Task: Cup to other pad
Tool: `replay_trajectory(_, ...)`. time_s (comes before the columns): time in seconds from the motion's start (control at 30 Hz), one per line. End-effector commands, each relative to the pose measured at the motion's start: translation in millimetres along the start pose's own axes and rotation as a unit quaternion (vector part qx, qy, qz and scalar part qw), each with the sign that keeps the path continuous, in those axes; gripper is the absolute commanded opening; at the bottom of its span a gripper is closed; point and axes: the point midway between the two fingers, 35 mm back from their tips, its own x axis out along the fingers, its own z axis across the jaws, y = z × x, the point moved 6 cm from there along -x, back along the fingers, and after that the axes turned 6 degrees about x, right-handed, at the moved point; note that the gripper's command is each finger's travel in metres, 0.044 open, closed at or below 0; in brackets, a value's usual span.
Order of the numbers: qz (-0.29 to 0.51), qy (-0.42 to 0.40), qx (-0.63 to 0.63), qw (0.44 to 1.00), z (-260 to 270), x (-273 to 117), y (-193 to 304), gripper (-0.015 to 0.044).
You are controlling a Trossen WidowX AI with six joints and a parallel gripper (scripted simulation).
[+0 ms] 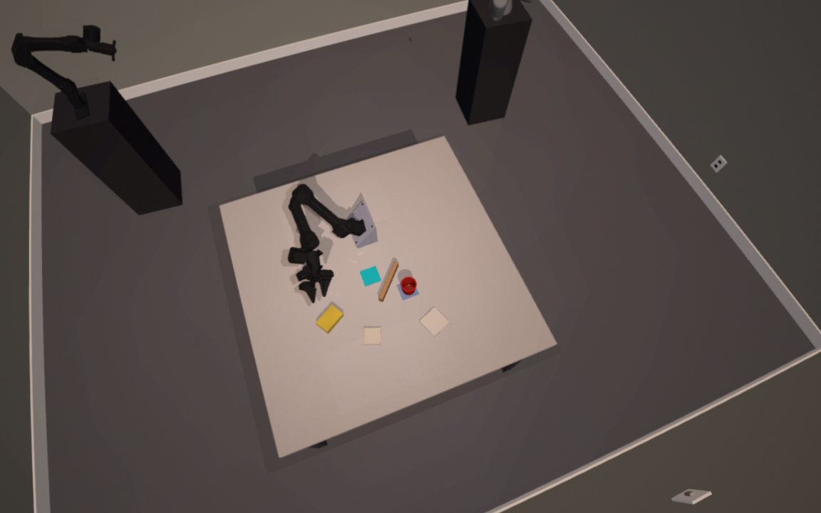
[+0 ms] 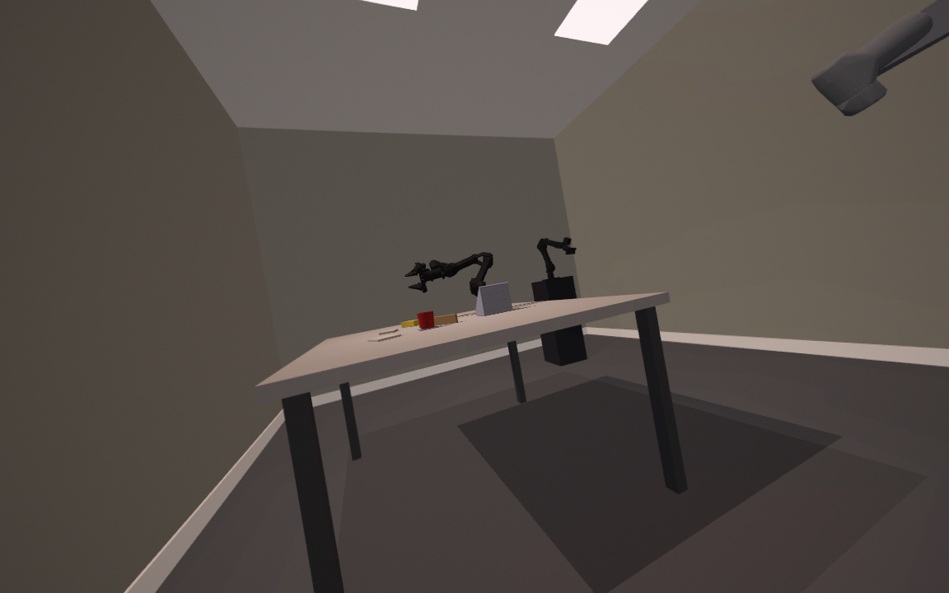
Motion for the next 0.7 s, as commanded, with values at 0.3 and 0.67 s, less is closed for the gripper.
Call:
replay_trajectory(0.3, 0.243, 0.054, 0.124, 0.960, 35.9, 51.5, 88.8, 0.0148)
replay_trajectory(0.67, 0.453, 0.273, 0.190, 0.827, 101.8, 71.4, 209.1, 0.0148)
